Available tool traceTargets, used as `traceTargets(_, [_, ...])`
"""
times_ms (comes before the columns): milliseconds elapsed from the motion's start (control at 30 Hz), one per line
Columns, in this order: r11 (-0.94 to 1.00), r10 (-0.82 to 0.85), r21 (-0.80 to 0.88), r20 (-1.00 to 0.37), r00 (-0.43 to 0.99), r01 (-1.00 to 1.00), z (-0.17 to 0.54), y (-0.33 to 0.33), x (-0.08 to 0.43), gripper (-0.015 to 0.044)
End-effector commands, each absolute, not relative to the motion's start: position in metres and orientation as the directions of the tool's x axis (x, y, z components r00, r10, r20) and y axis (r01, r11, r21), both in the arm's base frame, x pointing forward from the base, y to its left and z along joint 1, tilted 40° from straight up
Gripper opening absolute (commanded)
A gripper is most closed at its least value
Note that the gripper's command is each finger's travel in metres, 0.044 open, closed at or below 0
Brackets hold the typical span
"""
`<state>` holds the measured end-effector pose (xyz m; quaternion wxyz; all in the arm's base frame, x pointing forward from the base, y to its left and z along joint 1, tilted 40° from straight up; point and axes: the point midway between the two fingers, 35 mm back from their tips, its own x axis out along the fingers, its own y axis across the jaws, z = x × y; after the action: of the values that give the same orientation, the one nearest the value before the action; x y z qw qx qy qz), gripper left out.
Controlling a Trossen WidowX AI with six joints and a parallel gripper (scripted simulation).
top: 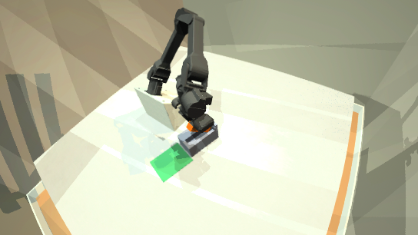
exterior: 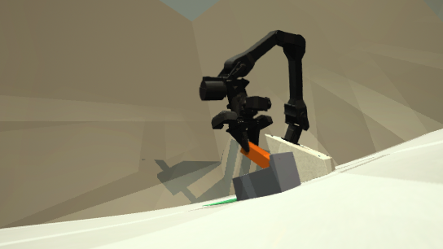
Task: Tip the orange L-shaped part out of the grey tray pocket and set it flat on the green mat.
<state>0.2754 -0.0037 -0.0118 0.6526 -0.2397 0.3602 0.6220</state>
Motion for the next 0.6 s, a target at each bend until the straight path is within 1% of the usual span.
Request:
traceTargets(0, [0.114,0.638,0.125,-0.769,-0.024,-0.986,-0.006,-0.009,0.279,0.0])
traceTargets(567, [0.114,0.638,0.125,-0.77,-0.024,-0.986,0.015,-0.026,0.279,0.0])
